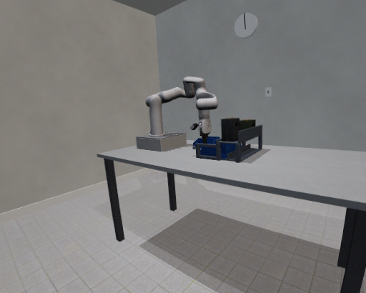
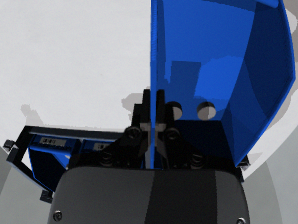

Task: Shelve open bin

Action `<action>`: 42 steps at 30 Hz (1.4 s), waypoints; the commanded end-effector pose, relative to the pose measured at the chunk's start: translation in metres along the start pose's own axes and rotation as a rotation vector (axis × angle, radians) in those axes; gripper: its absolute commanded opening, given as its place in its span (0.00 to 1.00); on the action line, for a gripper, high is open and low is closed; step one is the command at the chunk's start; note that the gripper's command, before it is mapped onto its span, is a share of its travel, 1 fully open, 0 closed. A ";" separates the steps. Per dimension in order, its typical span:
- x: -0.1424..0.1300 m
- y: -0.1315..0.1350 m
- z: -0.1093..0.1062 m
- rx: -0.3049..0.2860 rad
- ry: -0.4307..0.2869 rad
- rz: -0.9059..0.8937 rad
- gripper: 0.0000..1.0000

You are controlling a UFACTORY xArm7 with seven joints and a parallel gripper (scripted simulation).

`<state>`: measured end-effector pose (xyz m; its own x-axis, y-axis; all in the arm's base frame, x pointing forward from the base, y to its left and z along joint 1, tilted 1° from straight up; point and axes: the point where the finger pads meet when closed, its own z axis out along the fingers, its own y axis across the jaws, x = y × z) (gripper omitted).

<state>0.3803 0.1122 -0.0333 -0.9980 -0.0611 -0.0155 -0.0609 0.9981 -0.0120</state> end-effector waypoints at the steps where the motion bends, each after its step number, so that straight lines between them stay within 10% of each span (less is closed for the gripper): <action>1: 0.000 0.000 0.000 0.000 0.001 0.000 0.00; 42: 0.001 0.000 0.004 0.000 0.003 0.000 0.00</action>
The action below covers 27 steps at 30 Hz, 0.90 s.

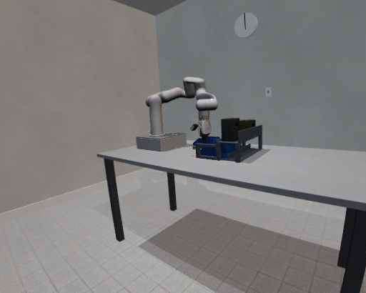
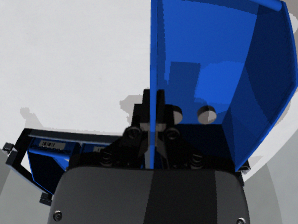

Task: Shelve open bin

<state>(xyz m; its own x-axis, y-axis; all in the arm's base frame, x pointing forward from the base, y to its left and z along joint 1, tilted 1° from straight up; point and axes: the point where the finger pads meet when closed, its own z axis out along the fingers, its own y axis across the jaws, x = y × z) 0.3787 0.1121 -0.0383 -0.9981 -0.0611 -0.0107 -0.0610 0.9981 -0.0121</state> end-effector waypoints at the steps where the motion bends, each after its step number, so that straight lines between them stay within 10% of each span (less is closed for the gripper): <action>1: -0.001 0.000 0.000 0.000 -0.002 0.000 0.00; 27: -0.001 0.000 0.002 0.000 -0.003 0.000 0.00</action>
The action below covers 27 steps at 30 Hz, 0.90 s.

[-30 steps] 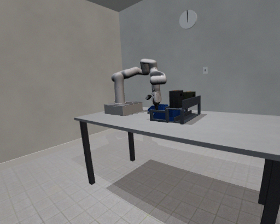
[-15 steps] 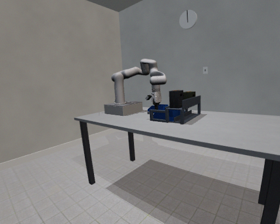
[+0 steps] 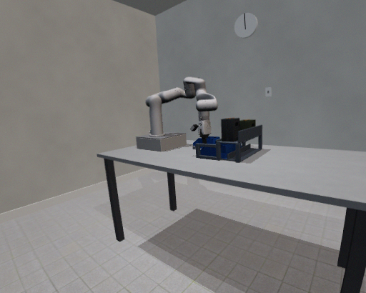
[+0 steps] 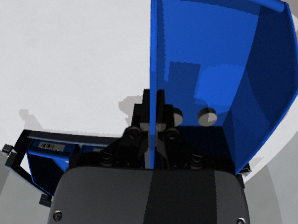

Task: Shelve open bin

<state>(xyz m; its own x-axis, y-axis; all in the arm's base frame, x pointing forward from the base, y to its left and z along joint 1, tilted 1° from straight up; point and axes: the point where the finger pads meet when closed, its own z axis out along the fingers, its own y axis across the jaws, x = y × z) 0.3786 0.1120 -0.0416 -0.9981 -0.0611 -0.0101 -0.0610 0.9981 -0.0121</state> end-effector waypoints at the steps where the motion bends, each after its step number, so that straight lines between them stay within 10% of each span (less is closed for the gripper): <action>1: -0.001 0.000 -0.001 0.000 -0.004 0.000 0.00; 27: -0.003 0.000 0.001 0.000 -0.004 0.000 0.00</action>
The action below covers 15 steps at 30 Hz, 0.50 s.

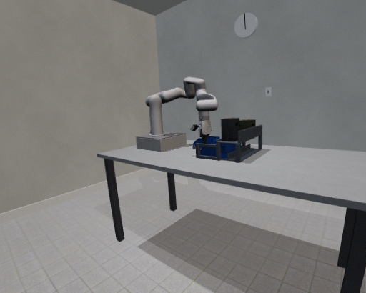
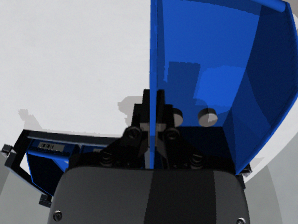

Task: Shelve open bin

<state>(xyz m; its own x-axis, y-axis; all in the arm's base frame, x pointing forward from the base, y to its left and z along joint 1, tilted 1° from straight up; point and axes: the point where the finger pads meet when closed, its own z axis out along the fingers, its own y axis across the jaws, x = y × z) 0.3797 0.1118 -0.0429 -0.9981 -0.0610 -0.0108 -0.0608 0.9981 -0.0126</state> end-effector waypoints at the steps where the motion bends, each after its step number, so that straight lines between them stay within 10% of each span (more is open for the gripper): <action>1: -0.002 0.000 -0.001 0.000 -0.004 0.000 0.00; 13: -0.002 0.000 -0.001 0.000 -0.004 0.000 0.00; 14: -0.002 0.000 -0.001 0.000 -0.004 0.001 0.28; 15: -0.002 0.000 -0.001 0.000 -0.004 0.001 0.28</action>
<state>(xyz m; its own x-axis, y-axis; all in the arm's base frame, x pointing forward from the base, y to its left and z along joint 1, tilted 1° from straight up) 0.3806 0.1114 -0.0442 -0.9981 -0.0606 -0.0121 -0.0604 0.9981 -0.0146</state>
